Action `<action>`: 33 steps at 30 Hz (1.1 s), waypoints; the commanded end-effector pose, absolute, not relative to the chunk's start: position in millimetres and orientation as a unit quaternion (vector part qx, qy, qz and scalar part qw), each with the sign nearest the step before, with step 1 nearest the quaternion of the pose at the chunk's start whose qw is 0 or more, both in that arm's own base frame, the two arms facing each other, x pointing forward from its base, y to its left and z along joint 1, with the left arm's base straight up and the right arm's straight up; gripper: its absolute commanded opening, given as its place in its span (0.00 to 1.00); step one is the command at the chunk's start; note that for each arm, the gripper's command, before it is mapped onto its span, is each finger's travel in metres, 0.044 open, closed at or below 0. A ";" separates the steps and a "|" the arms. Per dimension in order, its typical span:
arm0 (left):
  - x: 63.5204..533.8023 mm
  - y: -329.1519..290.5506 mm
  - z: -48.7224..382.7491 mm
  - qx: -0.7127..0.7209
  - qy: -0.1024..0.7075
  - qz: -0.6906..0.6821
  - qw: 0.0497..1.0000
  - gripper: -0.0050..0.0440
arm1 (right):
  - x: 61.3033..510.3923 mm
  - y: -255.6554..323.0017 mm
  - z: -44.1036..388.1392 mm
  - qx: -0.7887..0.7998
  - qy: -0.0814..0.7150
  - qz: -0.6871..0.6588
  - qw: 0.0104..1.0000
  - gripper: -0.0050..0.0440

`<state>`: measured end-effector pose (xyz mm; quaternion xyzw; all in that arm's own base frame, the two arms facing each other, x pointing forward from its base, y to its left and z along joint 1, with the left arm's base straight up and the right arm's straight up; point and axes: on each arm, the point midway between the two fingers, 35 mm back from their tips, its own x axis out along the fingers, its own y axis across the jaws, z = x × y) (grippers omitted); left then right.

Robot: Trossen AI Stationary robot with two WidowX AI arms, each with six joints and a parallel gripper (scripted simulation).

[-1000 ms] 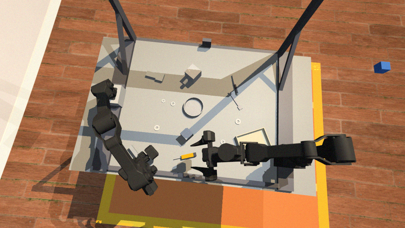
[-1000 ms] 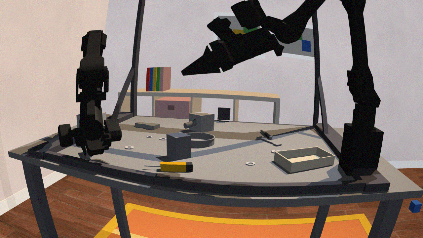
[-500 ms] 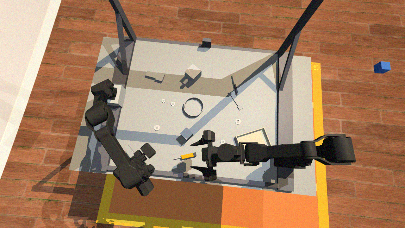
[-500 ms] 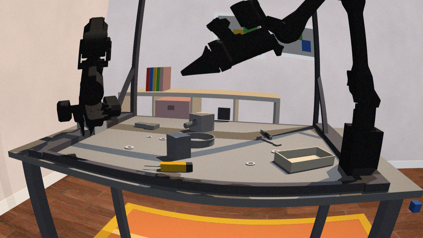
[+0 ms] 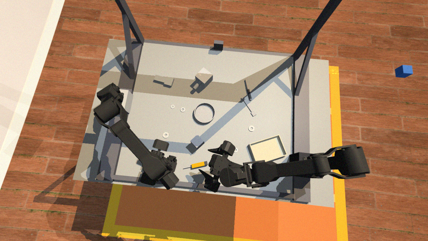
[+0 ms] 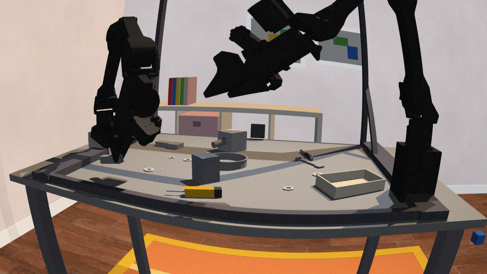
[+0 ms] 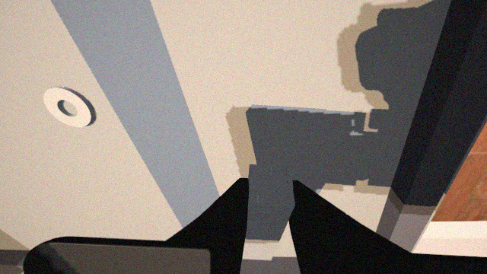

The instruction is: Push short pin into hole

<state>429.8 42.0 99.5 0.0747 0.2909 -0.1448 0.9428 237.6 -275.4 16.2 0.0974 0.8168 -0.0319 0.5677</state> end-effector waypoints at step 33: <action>415.8 38.5 127.3 0.106 0.227 -0.375 0.893 0.92 | 310.9 -142.5 7.1 -0.510 0.612 0.325 0.510 0.20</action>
